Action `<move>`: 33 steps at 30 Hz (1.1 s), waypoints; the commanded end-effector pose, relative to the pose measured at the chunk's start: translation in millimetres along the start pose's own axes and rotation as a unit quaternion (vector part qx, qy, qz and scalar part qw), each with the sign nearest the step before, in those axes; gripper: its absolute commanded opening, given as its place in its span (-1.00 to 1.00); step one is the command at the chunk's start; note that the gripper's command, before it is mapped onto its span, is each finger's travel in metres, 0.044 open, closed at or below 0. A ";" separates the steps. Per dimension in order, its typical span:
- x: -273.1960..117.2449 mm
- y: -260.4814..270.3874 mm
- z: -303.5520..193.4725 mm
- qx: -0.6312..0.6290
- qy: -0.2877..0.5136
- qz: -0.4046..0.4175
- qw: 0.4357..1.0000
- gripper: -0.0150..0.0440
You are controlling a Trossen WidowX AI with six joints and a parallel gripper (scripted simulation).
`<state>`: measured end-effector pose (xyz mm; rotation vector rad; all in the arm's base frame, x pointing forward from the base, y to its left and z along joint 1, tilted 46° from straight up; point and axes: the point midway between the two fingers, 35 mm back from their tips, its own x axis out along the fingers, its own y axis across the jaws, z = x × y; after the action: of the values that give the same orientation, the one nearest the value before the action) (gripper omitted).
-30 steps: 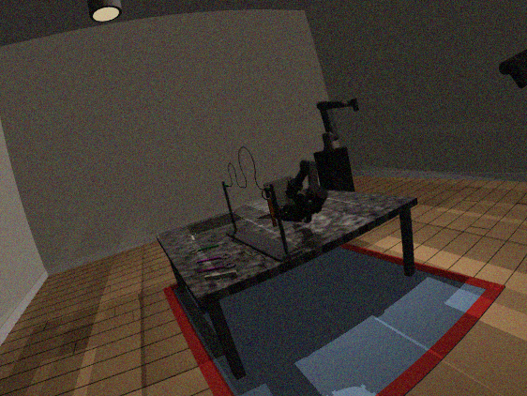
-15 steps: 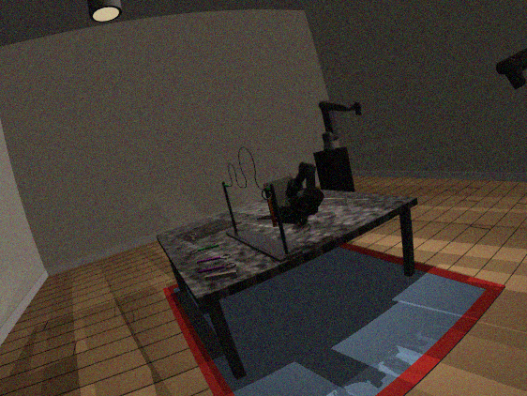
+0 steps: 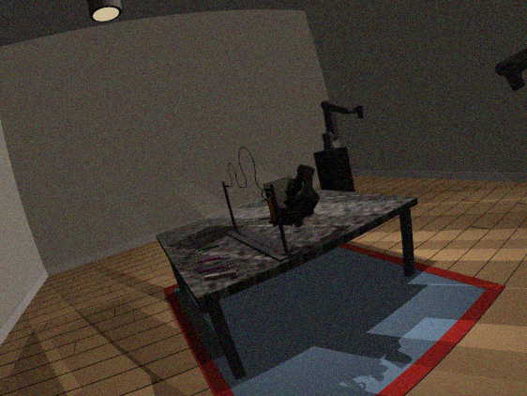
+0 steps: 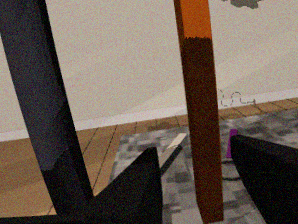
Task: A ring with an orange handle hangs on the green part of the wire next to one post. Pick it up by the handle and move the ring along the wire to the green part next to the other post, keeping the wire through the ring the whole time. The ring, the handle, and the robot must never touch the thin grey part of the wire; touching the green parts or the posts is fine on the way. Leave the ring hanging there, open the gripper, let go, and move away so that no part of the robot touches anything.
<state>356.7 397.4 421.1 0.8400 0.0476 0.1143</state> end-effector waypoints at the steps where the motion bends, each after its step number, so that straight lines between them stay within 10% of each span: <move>1: 6.2 -0.5 -3.5 -0.004 0.004 0.001 1.000 0.05; 33: 21.6 -1.9 -3.1 -0.005 0.003 0.002 1.000 0.05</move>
<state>378.1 399.7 418.4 0.8357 0.0479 0.1143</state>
